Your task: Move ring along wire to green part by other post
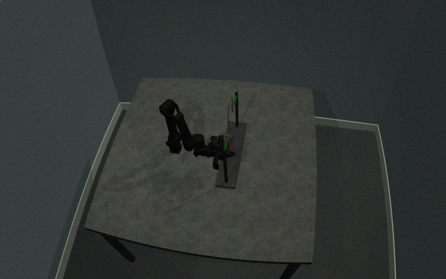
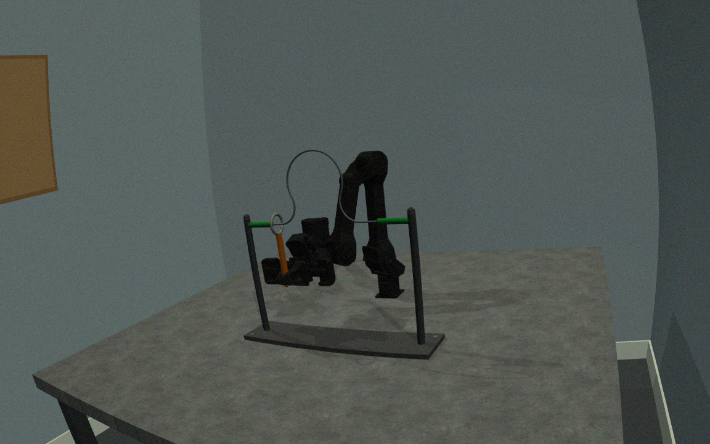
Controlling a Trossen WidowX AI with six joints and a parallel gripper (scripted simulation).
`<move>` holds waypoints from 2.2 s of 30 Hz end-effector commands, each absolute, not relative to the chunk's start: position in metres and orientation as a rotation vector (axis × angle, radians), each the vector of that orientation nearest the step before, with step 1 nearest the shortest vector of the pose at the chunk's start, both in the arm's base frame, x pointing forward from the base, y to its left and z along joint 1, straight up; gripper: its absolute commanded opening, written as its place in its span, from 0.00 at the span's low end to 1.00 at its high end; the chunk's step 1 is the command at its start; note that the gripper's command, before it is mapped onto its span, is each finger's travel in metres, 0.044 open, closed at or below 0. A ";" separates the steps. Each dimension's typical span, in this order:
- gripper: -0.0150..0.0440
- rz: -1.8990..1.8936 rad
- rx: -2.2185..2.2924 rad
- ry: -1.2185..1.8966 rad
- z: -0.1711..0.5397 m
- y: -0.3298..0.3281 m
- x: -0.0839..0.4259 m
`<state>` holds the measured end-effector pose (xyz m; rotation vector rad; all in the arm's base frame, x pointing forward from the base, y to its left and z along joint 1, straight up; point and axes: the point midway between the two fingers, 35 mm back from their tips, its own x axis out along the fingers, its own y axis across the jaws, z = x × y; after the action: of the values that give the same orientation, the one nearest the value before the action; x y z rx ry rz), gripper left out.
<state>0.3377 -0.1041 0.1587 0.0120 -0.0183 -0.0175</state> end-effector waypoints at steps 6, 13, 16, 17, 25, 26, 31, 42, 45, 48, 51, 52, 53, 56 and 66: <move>0.00 -0.018 0.068 -0.017 0.158 -0.088 0.338; 0.00 -0.017 0.144 -0.018 0.160 -0.073 0.338; 0.00 -0.016 0.190 -0.019 0.161 -0.064 0.339; 0.00 -0.016 0.207 -0.019 0.161 -0.061 0.339; 0.00 -0.014 0.368 -0.022 0.169 -0.035 0.339; 0.00 -0.013 0.390 -0.022 0.170 -0.032 0.339; 0.00 -0.012 0.488 -0.023 0.177 -0.017 0.340; 0.00 0.028 0.673 0.072 0.195 0.008 0.329; 0.00 0.048 0.734 0.112 0.202 0.015 0.324; 0.00 0.072 0.802 0.155 0.210 0.023 0.318; 0.00 0.099 0.868 0.197 0.219 0.029 0.312; 0.00 0.109 0.890 0.211 0.222 0.031 0.310; 0.00 0.119 0.911 0.224 0.225 0.033 0.308; 0.00 0.159 0.992 0.274 0.237 0.039 0.301; 0.00 0.312 1.239 0.412 0.277 0.049 0.280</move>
<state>0.2866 0.0469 0.2638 1.1647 0.3759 0.2662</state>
